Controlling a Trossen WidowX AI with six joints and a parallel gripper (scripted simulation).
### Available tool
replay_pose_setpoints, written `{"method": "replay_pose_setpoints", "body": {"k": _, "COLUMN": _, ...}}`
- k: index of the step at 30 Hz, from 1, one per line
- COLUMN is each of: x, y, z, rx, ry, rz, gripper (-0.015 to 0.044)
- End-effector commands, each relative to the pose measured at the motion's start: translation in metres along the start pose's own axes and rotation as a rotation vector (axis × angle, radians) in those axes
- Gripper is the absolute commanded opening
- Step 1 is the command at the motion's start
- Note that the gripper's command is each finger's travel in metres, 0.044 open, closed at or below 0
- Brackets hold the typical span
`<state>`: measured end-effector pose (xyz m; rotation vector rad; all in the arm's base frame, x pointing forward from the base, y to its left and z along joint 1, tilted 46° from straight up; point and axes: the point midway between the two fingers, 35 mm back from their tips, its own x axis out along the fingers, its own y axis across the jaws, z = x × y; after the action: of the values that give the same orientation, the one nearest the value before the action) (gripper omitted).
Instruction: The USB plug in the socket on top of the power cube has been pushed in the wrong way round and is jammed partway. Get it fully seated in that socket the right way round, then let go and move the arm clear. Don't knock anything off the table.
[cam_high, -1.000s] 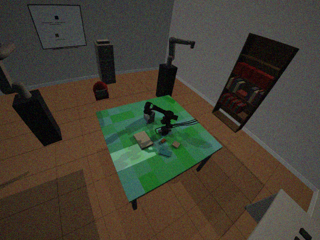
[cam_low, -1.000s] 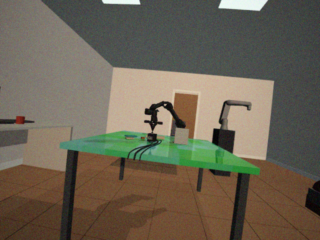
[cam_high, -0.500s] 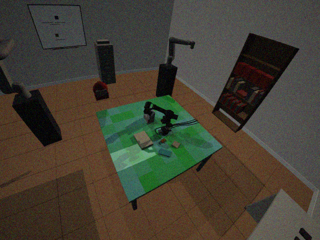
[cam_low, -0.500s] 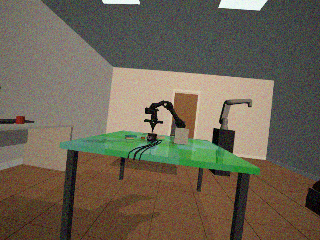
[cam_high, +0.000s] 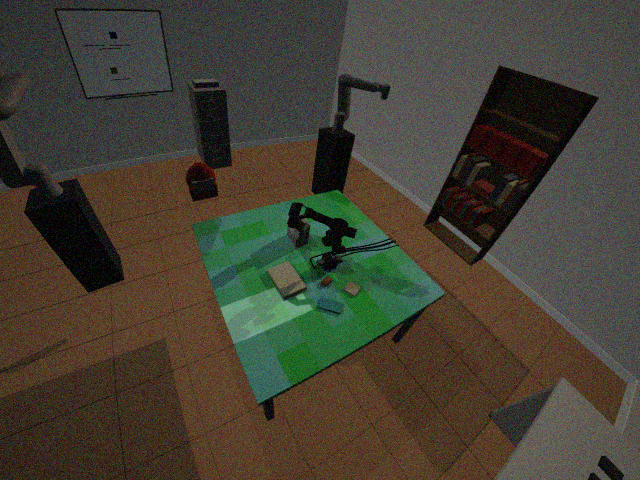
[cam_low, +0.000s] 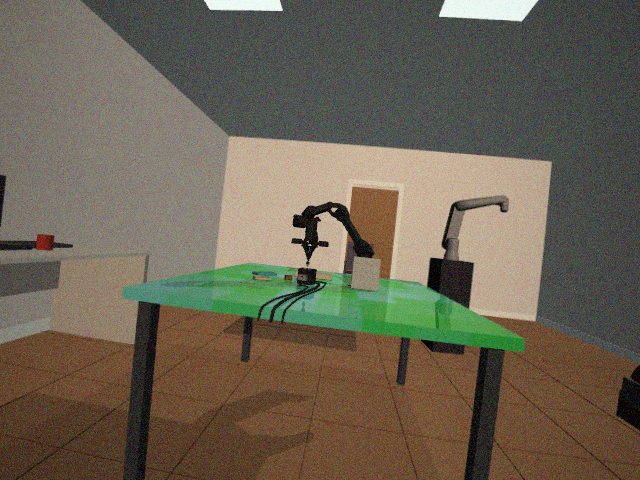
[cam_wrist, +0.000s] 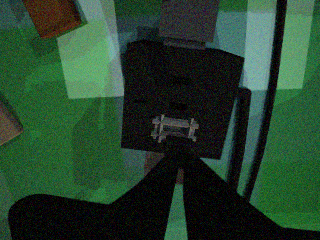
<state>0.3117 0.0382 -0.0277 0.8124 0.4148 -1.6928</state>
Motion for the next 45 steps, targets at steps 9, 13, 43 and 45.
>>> {"method": "replay_pose_setpoints", "body": {"k": 9, "x": -0.0108, "y": 0.0014, "z": -0.0010, "rx": 0.009, "ry": 0.008, "rz": 0.002, "gripper": 0.0000}}
{"method": "replay_pose_setpoints", "body": {"k": 13, "x": -0.0108, "y": 0.0014, "z": -0.0010, "rx": 0.009, "ry": 0.008, "rz": 0.002, "gripper": 0.0000}}
{"method": "replay_pose_setpoints", "body": {"k": 43, "x": -0.0080, "y": 0.0004, "z": -0.0003, "rx": -0.693, "ry": 0.001, "rz": 0.002, "gripper": 0.0000}}
{"method": "replay_pose_setpoints", "body": {"k": 45, "x": -0.0080, "y": 0.0004, "z": -0.0003, "rx": -0.745, "ry": 0.001, "rz": 0.002, "gripper": 0.0000}}
